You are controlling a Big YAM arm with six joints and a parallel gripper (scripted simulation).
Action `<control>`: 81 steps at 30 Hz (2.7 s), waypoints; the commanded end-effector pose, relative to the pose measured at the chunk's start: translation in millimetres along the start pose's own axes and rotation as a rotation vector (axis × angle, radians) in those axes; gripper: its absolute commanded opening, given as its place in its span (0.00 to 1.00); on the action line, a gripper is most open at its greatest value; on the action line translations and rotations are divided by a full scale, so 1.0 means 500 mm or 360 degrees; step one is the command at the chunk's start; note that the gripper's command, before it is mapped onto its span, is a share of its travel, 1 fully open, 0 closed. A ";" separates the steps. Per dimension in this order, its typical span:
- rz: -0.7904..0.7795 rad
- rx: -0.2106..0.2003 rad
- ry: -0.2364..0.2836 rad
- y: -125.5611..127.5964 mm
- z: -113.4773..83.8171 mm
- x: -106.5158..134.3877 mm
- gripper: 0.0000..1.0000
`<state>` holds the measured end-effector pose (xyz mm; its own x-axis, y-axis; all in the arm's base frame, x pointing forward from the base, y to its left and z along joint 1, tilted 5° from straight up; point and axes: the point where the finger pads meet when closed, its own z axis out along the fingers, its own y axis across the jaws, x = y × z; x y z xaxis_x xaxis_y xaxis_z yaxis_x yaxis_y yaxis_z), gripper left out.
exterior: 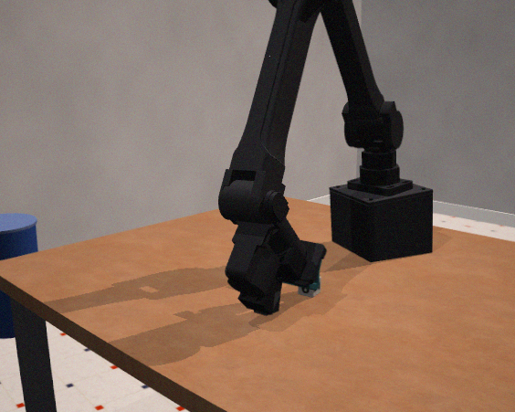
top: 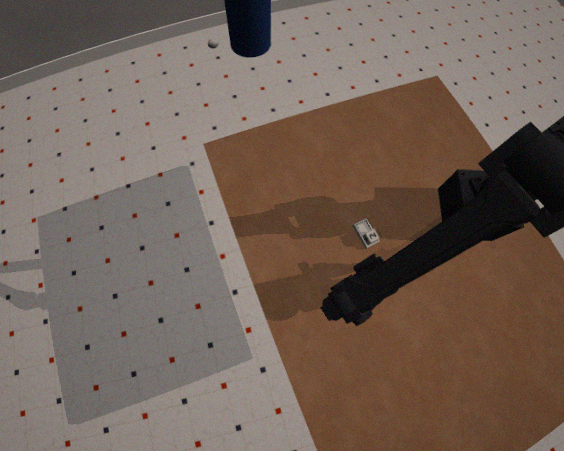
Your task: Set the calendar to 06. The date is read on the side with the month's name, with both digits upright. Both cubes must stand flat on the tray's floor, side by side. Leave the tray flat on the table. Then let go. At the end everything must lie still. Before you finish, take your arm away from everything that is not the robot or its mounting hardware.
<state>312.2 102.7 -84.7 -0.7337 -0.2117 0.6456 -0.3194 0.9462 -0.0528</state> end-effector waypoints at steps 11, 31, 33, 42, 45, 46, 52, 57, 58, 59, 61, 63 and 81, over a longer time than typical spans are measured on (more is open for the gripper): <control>-0.0001 -0.0014 -0.0035 -0.011 -0.006 -0.030 0.26; -0.0001 -0.0014 -0.0035 -0.011 -0.006 -0.030 0.41; -0.0001 -0.0014 -0.0035 -0.011 -0.006 -0.030 0.41; -0.0001 -0.0014 -0.0035 -0.011 -0.006 -0.030 0.64; -0.0001 -0.0014 -0.0035 -0.011 -0.006 -0.030 0.64; -0.0001 -0.0014 -0.0035 -0.011 -0.006 -0.030 0.64; -0.0001 -0.0014 -0.0035 -0.011 -0.006 -0.030 0.64; -0.0001 -0.0014 -0.0035 -0.011 -0.006 -0.030 0.64; -0.0001 -0.0014 -0.0034 -0.011 -0.006 -0.029 0.64; -0.0001 -0.0014 -0.0032 -0.011 -0.005 -0.027 0.64; -0.0001 -0.0013 -0.0001 -0.011 -0.005 -0.015 0.64; 0.0000 -0.0013 0.0010 -0.011 -0.014 0.001 0.64; 0.0004 0.0002 -0.0010 0.002 -0.095 0.091 0.64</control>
<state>311.2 102.7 -38.6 -0.7376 -0.2130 0.6407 -0.3178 0.9468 -0.0511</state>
